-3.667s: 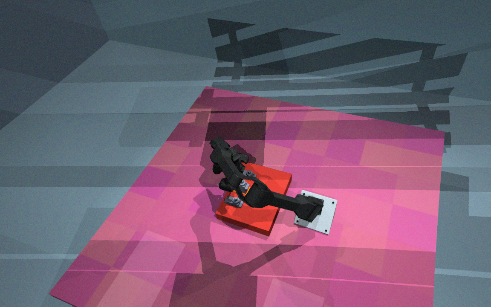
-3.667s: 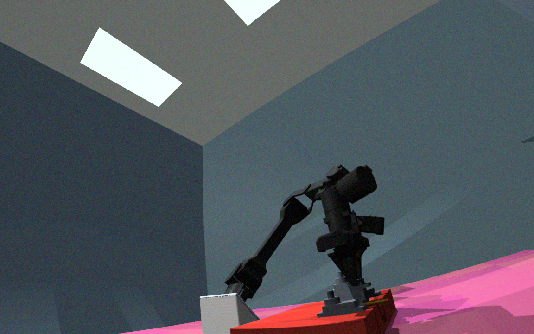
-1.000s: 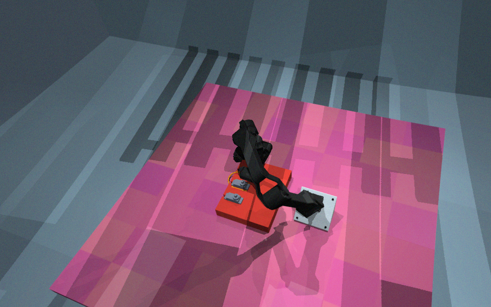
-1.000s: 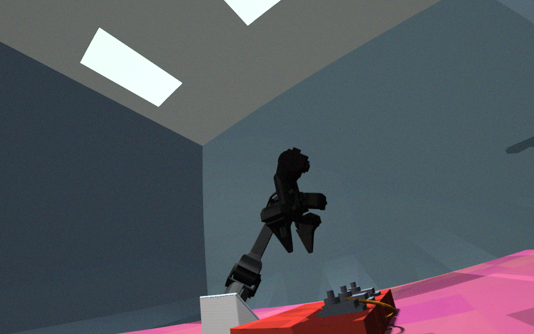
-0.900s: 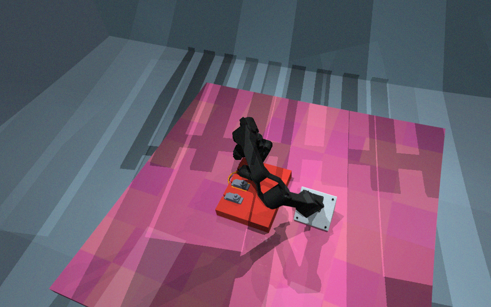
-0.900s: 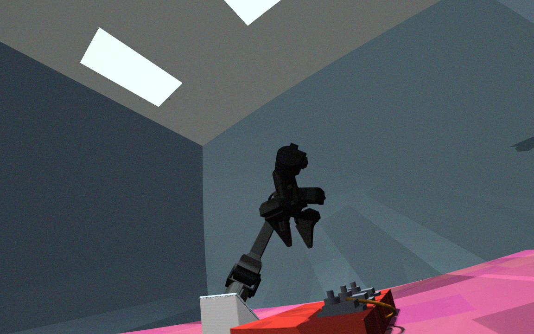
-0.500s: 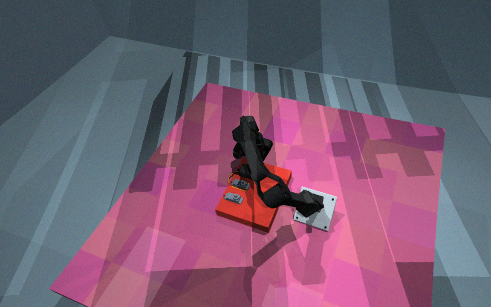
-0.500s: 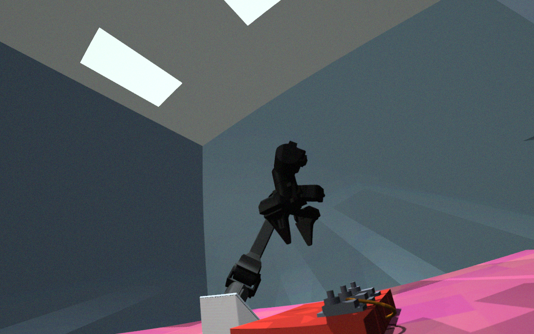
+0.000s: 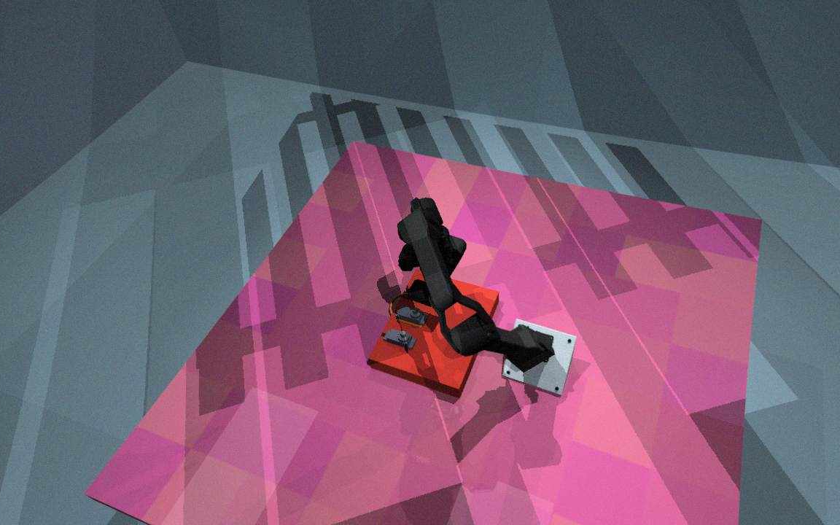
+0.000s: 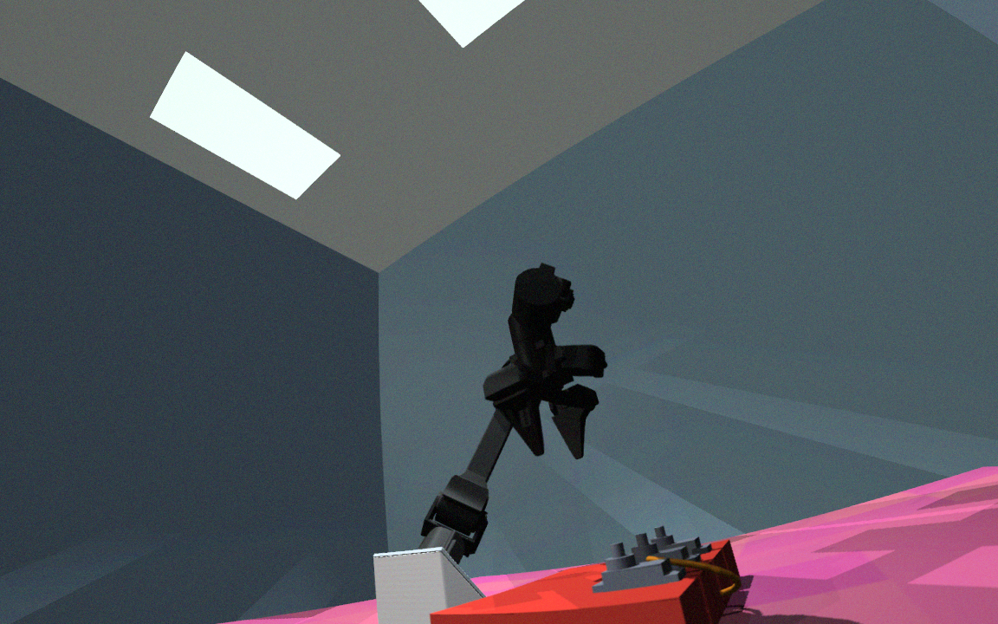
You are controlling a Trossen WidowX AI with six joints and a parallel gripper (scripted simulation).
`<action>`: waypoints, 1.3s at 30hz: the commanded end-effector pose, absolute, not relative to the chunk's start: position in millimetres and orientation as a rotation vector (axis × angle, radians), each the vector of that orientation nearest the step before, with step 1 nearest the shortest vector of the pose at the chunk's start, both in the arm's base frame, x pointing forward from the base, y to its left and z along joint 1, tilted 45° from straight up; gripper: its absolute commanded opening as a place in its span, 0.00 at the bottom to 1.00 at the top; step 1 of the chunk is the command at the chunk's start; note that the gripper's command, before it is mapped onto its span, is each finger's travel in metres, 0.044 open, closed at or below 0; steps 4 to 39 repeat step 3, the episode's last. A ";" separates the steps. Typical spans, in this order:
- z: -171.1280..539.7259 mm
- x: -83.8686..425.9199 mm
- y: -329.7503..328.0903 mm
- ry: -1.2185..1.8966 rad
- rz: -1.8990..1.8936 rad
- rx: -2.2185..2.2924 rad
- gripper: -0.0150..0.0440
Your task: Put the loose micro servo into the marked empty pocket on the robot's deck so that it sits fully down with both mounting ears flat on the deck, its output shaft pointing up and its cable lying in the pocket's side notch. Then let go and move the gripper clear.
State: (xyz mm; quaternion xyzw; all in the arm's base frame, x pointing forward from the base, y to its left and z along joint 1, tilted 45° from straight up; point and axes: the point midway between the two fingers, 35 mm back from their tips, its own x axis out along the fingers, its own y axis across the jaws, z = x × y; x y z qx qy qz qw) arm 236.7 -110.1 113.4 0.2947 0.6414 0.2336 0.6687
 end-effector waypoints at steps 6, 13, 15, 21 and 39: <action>113.2 236.0 -110.4 1.453 0.523 0.667 1.00; 113.2 236.0 -110.4 1.453 0.523 0.667 1.00; 113.2 236.0 -110.4 1.453 0.523 0.667 1.00; 113.2 236.0 -110.4 1.453 0.523 0.667 1.00; 113.2 236.0 -110.4 1.453 0.523 0.667 1.00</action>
